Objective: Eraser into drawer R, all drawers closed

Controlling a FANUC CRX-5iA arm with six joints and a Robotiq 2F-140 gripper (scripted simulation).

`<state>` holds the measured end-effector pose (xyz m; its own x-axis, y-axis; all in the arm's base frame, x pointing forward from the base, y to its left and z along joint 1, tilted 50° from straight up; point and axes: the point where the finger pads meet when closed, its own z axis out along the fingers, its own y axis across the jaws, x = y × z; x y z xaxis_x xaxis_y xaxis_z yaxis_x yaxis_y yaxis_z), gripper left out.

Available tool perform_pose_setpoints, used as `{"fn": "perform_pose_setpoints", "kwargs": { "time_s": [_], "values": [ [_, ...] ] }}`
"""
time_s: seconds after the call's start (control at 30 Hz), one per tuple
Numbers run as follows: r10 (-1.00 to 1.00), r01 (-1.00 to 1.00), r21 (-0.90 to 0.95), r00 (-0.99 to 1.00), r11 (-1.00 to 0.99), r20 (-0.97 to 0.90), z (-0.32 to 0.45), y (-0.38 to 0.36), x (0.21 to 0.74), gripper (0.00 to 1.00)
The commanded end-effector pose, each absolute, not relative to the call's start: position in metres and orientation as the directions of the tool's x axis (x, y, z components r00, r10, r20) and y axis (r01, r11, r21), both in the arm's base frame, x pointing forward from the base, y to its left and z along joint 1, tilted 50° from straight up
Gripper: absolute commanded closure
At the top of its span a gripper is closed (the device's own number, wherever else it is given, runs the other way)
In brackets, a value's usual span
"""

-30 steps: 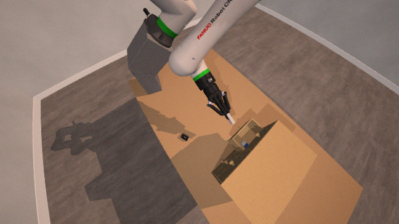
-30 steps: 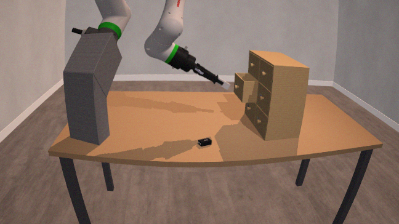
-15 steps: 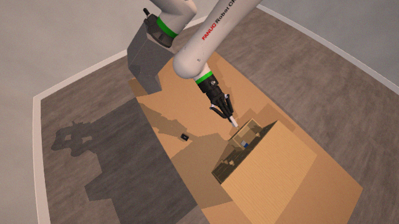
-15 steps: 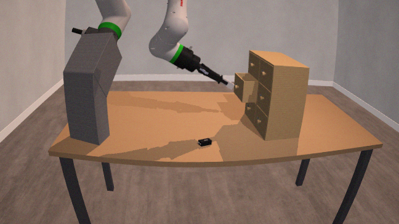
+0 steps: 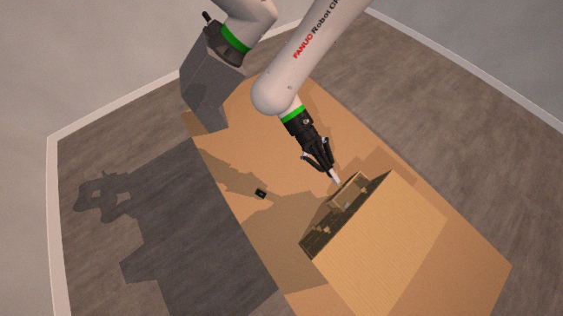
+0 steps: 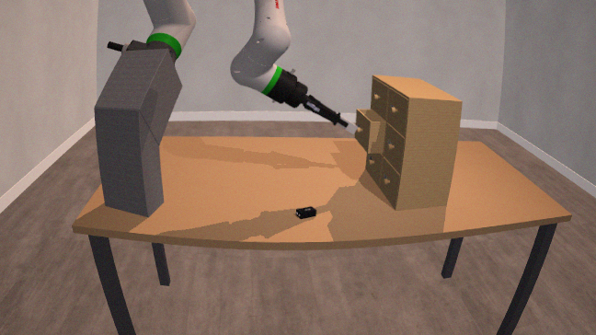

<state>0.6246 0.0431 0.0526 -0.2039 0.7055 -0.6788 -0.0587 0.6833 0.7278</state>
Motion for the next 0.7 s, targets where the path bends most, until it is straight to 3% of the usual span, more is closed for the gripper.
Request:
{"fn": "perform_pose_setpoints", "kwargs": {
  "time_s": [0.0,0.67],
  "values": [
    [0.705,-0.058,0.728,-0.204,0.683,-0.679,0.054,0.041,0.632,1.00],
    [0.705,-0.058,0.728,-0.204,0.683,-0.679,0.061,0.037,0.656,1.00]
  ]
}}
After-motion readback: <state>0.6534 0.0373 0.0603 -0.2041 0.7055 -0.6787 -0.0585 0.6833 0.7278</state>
